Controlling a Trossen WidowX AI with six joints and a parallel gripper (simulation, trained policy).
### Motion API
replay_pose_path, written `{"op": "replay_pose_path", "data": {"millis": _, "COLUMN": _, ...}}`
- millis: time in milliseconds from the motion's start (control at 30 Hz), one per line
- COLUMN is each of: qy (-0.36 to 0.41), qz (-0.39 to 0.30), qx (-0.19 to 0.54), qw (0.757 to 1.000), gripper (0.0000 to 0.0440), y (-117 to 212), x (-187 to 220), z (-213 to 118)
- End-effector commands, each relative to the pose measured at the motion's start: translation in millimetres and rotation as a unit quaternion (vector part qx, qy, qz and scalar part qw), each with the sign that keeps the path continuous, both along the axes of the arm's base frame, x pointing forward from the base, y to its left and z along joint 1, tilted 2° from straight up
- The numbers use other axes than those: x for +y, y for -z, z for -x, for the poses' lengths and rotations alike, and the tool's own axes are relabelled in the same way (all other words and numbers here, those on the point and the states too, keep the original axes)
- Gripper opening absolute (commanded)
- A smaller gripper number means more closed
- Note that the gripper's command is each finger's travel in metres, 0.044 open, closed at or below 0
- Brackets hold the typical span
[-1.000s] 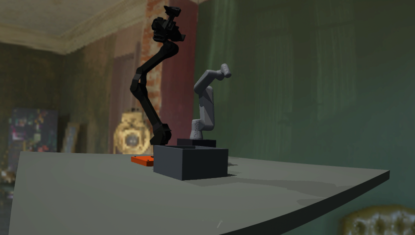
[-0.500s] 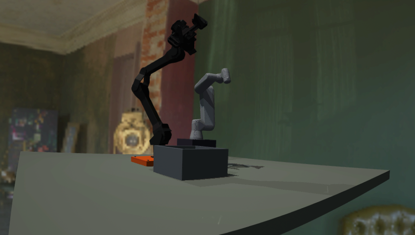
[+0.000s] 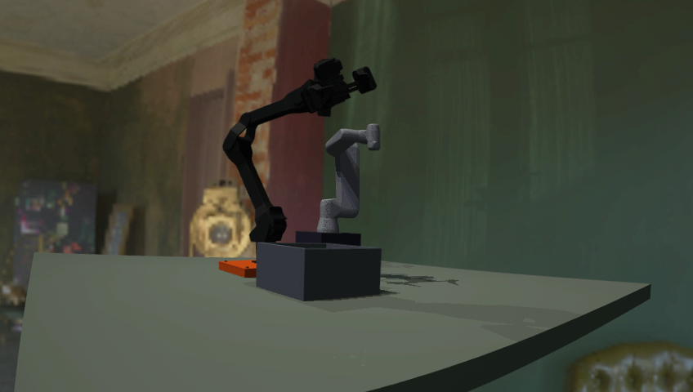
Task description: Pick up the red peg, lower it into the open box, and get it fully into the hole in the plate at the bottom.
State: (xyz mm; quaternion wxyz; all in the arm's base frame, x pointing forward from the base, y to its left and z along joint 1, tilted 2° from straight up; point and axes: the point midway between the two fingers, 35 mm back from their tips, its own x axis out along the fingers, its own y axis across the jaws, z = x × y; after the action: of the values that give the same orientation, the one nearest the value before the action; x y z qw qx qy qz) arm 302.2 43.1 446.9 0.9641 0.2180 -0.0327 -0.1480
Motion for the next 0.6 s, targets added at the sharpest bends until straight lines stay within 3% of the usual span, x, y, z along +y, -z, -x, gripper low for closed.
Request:
{"op": "replay_pose_path", "data": {"millis": 0, "qy": -0.024, "qz": 0.008, "qx": 0.067, "qw": 0.997, "gripper": 0.044, "y": 39, "x": 10, "z": -7}}
{"op": "replay_pose_path", "data": {"millis": 267, "qy": -0.066, "qz": 0.008, "qx": 0.2, "qw": 0.978, "gripper": 0.044, "y": 112, "x": 28, "z": -1}}
{"op": "replay_pose_path", "data": {"millis": 567, "qy": -0.088, "qz": -0.019, "qx": 0.348, "qw": 0.933, "gripper": 0.044, "y": 187, "x": 44, "z": 29}}
